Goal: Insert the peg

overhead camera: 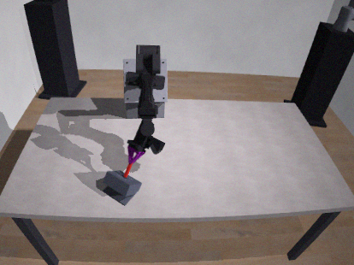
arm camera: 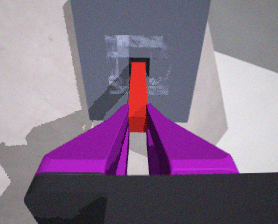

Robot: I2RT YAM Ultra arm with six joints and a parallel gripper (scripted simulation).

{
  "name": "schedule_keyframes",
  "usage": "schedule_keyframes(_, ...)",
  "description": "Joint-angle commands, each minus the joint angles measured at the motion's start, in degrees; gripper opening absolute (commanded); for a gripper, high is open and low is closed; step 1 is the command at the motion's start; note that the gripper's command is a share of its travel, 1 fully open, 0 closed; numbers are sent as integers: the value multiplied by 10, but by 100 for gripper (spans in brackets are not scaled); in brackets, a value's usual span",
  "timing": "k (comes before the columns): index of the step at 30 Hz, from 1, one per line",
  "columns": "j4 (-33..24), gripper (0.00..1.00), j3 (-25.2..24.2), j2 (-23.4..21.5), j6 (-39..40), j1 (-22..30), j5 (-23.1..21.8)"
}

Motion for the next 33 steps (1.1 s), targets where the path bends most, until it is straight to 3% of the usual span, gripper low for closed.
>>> schedule_keyframes(1, 15, 0, 18, 11, -2, -11, -7)
schedule_keyframes(30, 40, 0, 59, 78, -2, -35, -32)
schedule_keyframes(33, 30, 0, 45, 68, 0, -26, -25)
